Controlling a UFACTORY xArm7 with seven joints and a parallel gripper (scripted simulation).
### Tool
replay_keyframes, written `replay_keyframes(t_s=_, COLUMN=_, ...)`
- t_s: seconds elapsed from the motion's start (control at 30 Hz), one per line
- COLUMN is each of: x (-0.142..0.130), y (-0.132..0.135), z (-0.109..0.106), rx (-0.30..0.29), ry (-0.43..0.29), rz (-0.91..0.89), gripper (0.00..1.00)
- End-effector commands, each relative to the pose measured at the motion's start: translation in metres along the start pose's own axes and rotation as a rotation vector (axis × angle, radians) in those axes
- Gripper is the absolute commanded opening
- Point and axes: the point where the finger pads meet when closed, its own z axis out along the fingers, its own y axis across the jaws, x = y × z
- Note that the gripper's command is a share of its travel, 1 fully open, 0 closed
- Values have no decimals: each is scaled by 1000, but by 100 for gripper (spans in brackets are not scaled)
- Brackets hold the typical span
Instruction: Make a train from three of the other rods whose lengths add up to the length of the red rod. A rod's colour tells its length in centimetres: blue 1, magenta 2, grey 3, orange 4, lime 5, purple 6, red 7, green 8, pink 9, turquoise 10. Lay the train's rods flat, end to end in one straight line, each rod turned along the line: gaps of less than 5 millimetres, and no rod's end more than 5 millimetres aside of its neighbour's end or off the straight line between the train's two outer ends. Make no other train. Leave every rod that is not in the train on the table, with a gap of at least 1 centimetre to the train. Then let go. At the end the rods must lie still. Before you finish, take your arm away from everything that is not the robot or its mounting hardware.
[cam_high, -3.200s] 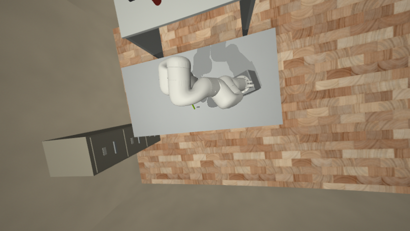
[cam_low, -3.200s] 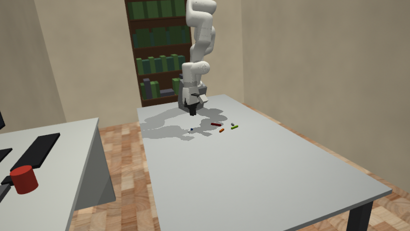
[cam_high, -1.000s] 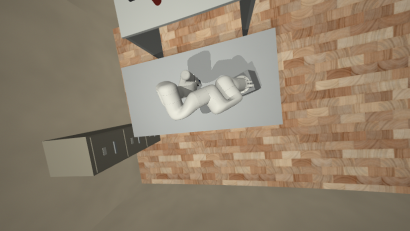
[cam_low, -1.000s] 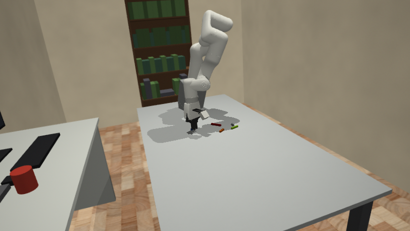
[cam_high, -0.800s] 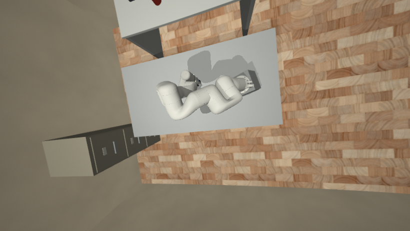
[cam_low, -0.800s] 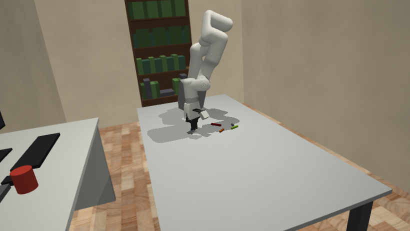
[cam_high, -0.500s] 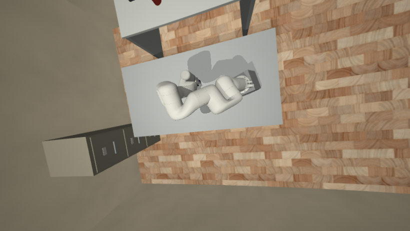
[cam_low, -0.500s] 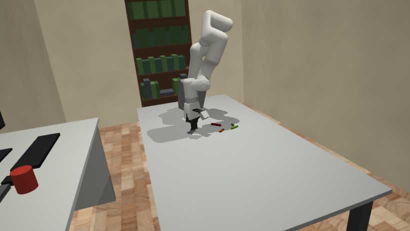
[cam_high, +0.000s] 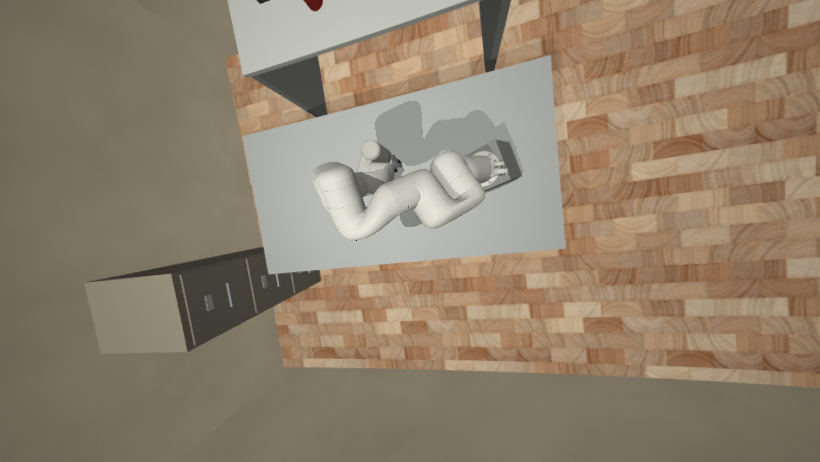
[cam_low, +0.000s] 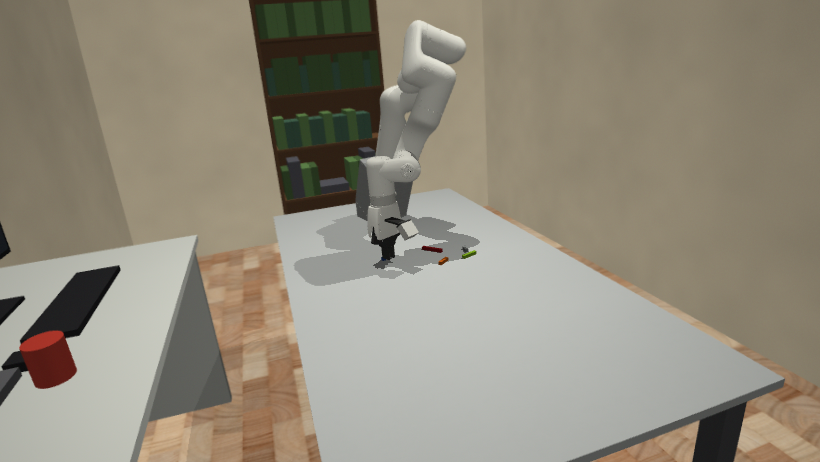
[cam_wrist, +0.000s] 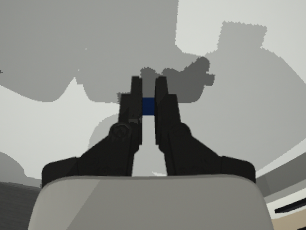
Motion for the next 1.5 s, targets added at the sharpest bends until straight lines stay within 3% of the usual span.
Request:
replay_keyframes(t_s=0.0, x=0, y=1, z=-1, rx=-2, ry=1, rz=1, gripper=4)
replay_keyframes(t_s=1.47, x=0, y=1, z=11, rx=-2, ry=1, rz=1, gripper=4)
